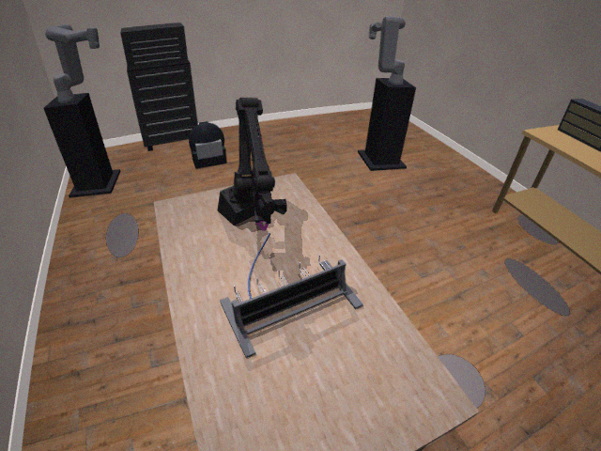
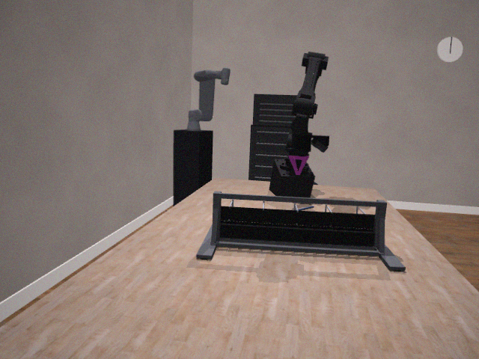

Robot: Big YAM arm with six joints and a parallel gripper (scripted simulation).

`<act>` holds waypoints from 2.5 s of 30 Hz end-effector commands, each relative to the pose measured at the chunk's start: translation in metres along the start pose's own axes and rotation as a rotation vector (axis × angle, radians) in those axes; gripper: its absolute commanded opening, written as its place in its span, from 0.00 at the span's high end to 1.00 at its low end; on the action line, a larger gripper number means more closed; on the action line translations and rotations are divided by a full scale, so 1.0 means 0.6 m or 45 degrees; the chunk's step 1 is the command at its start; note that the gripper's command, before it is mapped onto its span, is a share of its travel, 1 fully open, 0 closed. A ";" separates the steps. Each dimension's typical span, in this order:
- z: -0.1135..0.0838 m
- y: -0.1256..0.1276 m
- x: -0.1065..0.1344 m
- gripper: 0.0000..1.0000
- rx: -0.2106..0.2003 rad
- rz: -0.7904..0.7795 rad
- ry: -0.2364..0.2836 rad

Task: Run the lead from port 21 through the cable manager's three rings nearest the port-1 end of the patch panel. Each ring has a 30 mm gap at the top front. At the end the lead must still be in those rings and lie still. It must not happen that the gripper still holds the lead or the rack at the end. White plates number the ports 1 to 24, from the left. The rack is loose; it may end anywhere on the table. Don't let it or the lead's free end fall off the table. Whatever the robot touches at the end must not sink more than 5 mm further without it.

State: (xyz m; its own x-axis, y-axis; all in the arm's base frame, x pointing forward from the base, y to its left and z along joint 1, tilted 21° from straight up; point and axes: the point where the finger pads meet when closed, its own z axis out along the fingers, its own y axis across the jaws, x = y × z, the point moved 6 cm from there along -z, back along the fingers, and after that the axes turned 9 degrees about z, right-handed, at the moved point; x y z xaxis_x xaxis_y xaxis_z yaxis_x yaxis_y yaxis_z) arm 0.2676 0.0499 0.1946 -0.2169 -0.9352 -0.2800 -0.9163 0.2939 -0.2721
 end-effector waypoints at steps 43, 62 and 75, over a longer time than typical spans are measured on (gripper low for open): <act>-0.001 0.032 0.038 0.67 0.028 2.485 0.022; -0.002 0.031 0.041 0.67 0.031 2.485 0.021; 0.013 0.028 0.039 0.67 0.027 2.486 0.022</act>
State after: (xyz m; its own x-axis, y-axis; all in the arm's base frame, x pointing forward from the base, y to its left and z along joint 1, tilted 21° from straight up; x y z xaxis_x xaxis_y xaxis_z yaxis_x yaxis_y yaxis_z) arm 0.2466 0.0323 0.1783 -0.7695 0.6210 -0.1490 0.5511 0.7636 0.3364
